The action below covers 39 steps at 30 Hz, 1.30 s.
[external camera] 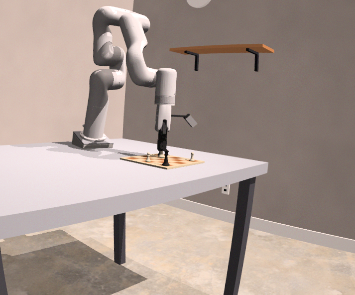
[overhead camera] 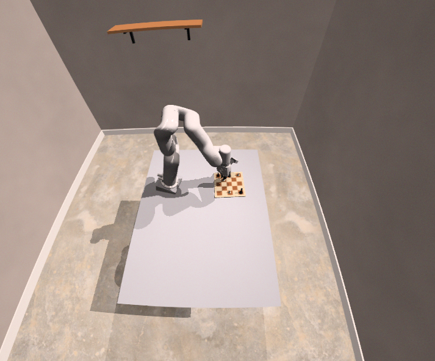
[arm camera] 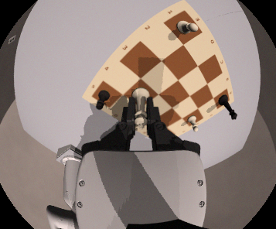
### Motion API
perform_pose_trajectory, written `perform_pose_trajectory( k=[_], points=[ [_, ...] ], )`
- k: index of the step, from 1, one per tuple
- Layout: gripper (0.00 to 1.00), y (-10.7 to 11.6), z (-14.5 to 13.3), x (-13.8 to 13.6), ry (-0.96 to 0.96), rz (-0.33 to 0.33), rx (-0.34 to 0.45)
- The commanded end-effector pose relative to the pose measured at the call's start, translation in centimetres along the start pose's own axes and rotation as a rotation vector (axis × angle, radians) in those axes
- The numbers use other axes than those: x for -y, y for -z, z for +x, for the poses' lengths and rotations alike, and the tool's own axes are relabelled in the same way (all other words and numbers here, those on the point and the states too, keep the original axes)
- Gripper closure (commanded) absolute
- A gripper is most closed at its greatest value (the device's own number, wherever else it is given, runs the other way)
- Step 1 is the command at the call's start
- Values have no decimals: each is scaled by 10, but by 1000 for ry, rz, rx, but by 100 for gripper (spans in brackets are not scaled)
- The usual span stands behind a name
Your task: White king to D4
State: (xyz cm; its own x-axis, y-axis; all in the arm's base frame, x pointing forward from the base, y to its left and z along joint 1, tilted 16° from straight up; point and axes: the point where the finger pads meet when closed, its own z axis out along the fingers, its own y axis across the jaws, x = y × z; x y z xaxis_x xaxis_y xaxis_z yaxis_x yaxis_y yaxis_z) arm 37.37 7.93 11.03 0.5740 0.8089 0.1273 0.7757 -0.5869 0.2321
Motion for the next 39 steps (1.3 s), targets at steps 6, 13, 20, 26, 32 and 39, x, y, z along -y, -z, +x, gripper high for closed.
perform_pose_trajectory(
  k=[6, 13, 20, 26, 32, 39],
  points=[
    [100, 1, 1, -1, 0, -2, -3],
    [83, 1, 1, -1, 0, -2, -3],
    [75, 1, 1, -1, 0, -2, -3],
    [58, 1, 1, -1, 0, -2, -3],
    [58, 1, 1, -1, 0, -2, -3],
    [58, 4, 1, -1, 0, -2, -3]
  ],
)
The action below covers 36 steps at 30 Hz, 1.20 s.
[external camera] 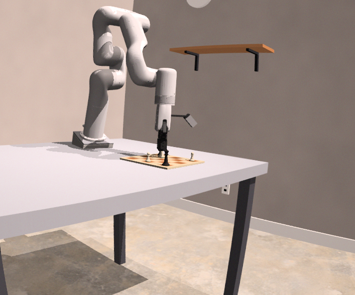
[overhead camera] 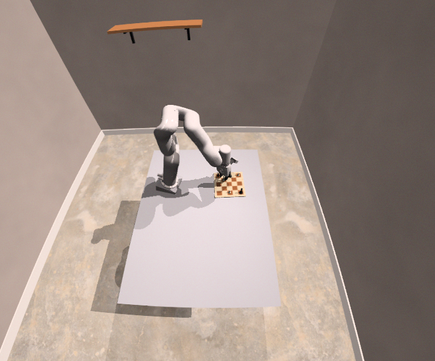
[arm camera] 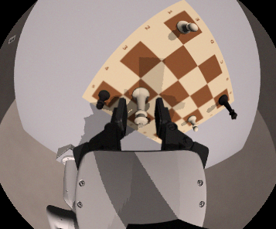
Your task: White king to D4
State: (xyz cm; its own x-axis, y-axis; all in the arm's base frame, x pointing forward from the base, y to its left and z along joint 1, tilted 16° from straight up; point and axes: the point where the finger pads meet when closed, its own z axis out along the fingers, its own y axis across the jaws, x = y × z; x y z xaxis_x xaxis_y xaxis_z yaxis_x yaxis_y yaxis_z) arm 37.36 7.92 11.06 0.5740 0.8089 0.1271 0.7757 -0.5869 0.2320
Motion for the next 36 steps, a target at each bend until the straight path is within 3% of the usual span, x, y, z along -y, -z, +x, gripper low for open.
perform_pose_trajectory(
  k=[1, 19, 27, 28, 36],
  points=[
    [58, 6, 1, -1, 0, -2, -3],
    [58, 79, 1, -1, 0, -2, -3],
    [58, 91, 1, -1, 0, -2, -3],
    [0, 91, 1, -1, 0, -2, -3],
    [0, 91, 1, -1, 0, -2, -3]
  ],
)
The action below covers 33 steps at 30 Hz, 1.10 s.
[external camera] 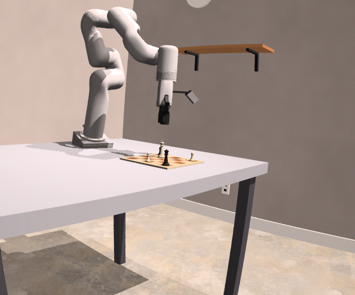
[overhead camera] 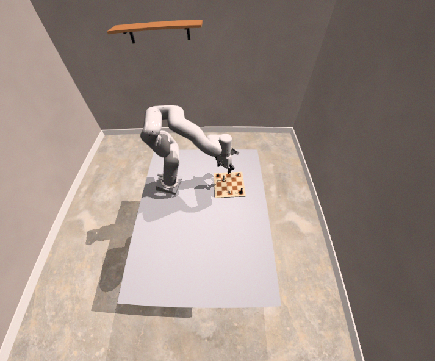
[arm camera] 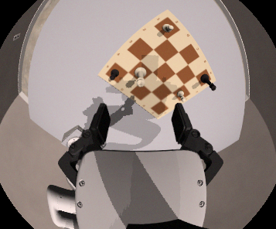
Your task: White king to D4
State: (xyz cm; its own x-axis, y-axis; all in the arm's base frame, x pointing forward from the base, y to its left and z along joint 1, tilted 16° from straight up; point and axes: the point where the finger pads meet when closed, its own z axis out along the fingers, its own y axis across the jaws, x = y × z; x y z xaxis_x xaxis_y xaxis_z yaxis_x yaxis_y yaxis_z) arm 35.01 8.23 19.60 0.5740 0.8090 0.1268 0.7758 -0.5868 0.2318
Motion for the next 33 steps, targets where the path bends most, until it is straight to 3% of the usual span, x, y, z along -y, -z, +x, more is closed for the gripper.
perform_pose_trajectory(
  k=[1, 18, 33],
  points=[
    [0, 2, 1, -1, 0, -2, -3],
    [0, 4, 1, -1, 0, -2, -3],
    [0, 40, 1, -1, 0, -2, -3]
  ],
)
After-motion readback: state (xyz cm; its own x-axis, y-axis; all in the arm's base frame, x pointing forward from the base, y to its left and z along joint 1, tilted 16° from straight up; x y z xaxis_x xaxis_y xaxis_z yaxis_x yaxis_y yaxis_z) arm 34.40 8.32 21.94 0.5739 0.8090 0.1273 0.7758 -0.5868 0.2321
